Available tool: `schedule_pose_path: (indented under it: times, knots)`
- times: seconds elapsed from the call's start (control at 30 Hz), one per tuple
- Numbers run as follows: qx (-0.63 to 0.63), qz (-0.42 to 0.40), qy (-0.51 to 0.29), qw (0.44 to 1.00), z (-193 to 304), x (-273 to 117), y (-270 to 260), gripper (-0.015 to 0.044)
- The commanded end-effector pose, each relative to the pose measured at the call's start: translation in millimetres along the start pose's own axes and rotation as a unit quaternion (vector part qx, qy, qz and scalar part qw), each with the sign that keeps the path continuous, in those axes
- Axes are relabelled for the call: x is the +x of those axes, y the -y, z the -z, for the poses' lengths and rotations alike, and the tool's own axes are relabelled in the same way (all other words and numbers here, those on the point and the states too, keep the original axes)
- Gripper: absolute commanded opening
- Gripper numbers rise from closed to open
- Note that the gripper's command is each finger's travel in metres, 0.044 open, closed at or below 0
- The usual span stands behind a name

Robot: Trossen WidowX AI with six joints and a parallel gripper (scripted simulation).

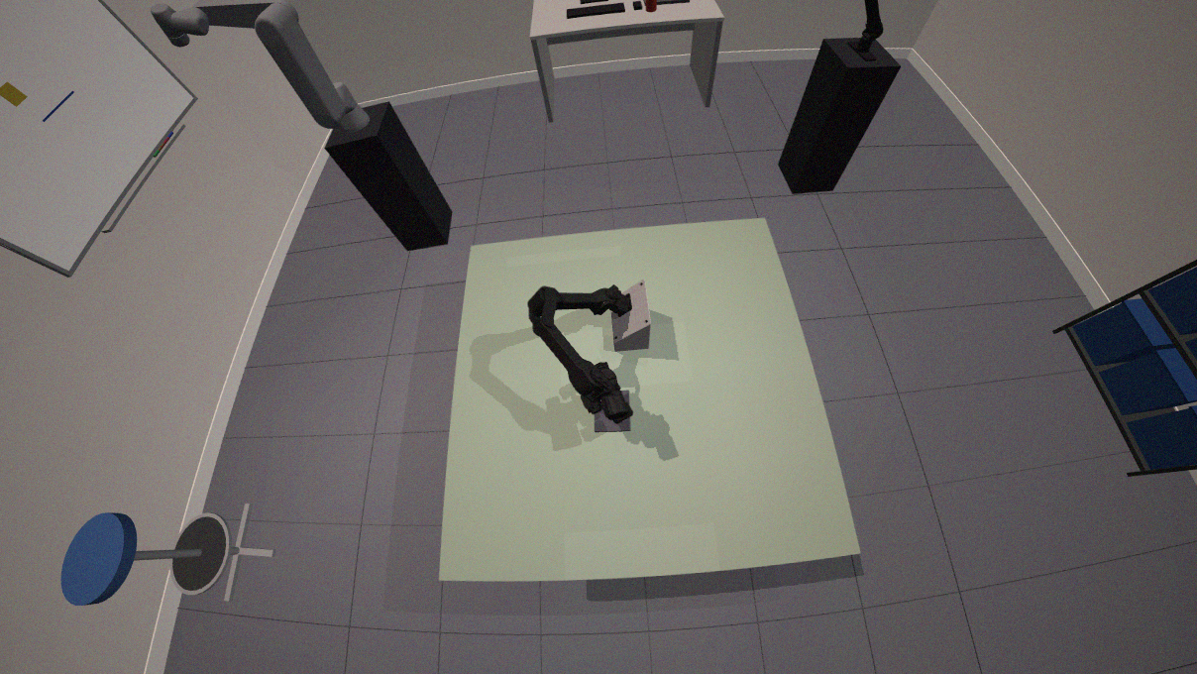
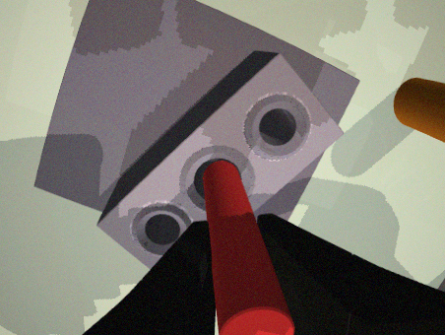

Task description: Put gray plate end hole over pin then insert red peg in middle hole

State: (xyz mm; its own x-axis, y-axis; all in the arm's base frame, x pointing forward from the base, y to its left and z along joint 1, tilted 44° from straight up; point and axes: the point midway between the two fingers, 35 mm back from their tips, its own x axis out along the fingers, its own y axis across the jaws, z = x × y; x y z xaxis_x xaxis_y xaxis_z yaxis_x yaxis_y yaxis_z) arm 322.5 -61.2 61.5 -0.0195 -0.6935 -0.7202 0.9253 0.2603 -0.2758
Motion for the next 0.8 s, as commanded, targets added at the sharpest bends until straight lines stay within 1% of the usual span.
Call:
schedule_pose_path:
  times: [0.0, 0.17, 0.2, 0.77]
  knots:
    - [0.000, 0.000, 0.000, 1.000, 0.0, -0.1, -0.1, 0.0000]
    - [0.000, 0.000, 0.000, 1.000, 0.0, -0.1, -0.1, 0.0131]
    - [0.000, 0.000, 0.000, 1.000, 0.0, -0.1, -0.1, 0.0150]
    - [-0.005, 0.000, 0.002, 1.000, 0.6, -5.6, 0.2, 0.0150]
